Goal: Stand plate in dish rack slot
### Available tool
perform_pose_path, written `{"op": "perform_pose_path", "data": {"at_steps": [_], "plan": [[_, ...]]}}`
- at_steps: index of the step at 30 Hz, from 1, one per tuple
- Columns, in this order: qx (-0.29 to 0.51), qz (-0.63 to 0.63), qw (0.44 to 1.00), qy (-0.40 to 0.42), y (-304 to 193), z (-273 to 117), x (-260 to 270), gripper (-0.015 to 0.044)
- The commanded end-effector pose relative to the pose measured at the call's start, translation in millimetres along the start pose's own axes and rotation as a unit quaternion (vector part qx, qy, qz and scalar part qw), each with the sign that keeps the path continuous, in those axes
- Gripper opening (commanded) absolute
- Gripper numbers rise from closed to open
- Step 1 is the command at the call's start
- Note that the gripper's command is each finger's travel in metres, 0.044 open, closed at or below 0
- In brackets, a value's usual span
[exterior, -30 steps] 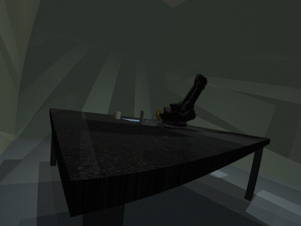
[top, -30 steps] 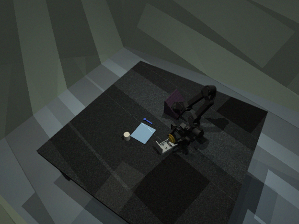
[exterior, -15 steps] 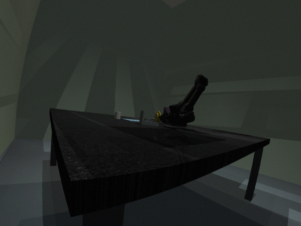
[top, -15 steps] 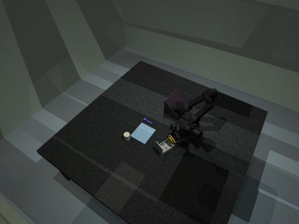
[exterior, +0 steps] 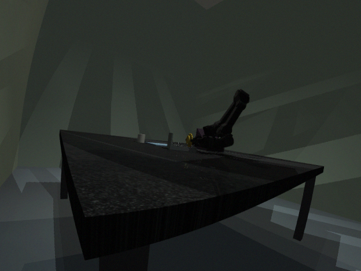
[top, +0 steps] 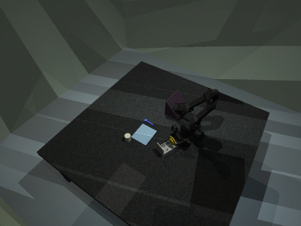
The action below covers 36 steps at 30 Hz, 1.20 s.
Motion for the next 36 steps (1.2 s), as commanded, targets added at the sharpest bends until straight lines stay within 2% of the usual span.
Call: {"op": "perform_pose_path", "data": {"at_steps": [1,10,25,30,36], "plan": [[0.000,0.000,1.000,0.000,0.0,0.0,0.0,0.0394],[0.001,0.000,1.000,-0.001,4.7,1.0,0.6,0.0400],[-0.008,-0.010,1.000,0.000,112.1,5.0,-17.1,0.0400],[-0.004,-0.020,1.000,-0.004,113.7,6.3,-17.6,0.0400],[0.035,-0.106,0.993,-0.036,117.6,20.1,-19.0,0.0400]]}}
Point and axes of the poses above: the point midway between the two fingers, 35 mm back from their tips, its own z axis out along the fingers, its own x axis across the jaws, y = z × x, the point moved 9 cm from there along -z, back along the fingers, and after that the axes turned 13 degrees about -z, right-handed, at the moved point
